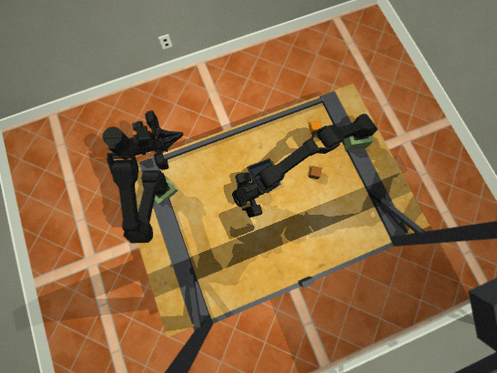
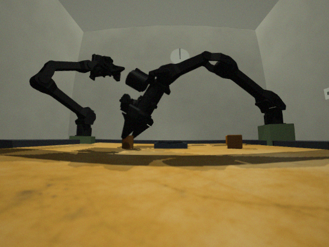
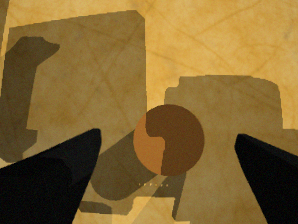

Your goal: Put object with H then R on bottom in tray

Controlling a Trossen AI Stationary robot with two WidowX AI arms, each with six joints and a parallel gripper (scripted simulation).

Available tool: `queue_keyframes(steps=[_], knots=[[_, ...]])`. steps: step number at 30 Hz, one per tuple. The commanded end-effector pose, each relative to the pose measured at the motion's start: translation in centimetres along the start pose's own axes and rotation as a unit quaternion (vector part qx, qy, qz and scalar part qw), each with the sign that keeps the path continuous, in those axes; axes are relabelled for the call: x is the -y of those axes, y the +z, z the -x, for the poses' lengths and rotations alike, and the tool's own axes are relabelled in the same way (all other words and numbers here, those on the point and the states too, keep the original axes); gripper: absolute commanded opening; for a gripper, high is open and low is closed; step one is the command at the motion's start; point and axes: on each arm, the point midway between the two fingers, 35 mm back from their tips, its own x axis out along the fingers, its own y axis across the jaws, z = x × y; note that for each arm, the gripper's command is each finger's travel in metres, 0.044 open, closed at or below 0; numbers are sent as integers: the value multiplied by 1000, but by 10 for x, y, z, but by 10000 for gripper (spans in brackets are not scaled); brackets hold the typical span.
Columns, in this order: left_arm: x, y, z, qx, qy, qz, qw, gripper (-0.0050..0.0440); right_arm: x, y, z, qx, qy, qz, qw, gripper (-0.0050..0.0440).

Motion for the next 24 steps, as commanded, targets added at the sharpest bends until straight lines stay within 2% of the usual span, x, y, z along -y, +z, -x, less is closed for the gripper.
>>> queue_keyframes(steps=[1,18,24], knots=[[2,2,1,1,-1,-2,1000,-50,-2,14,-4,15,3,0,1000,400],[2,2,1,1,-1,-2,1000,-50,-1,13,-21,14,3,-1,1000,400],[2,2,1,1,-1,-2,1000,-50,-2,17,-14,19,4,-2,1000,256]])
